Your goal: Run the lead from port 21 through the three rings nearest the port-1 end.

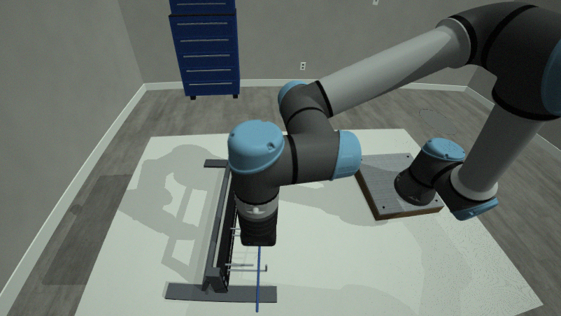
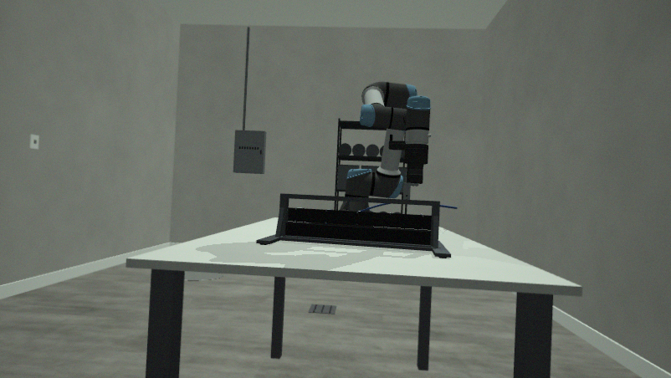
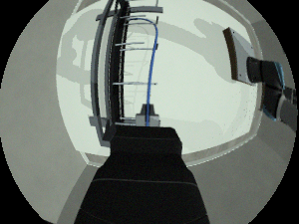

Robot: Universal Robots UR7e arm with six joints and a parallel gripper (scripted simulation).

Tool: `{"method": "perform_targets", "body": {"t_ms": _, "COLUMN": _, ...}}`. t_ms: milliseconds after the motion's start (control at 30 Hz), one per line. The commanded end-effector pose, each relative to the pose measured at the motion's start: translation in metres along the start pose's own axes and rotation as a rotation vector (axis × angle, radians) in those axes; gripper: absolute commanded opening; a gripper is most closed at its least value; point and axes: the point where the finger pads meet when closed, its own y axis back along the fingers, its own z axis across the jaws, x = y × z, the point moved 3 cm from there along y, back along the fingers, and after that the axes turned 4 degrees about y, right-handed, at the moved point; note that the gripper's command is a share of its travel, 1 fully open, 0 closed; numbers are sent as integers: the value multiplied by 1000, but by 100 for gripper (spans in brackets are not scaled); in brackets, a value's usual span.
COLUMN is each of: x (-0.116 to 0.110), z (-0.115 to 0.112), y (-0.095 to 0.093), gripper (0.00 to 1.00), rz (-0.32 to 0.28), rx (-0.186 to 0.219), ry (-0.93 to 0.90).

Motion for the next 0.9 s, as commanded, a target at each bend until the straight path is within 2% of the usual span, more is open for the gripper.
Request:
{"method": "perform_targets", "body": {"t_ms": 0, "x": 0, "z": 0, "y": -10, "gripper": 0, "rz": 0, "rx": 2, "ry": 0}}
{"method": "perform_targets", "body": {"t_ms": 867, "x": 0, "z": 0, "y": -50, "gripper": 0, "rz": 0, "rx": 2, "ry": 0}}
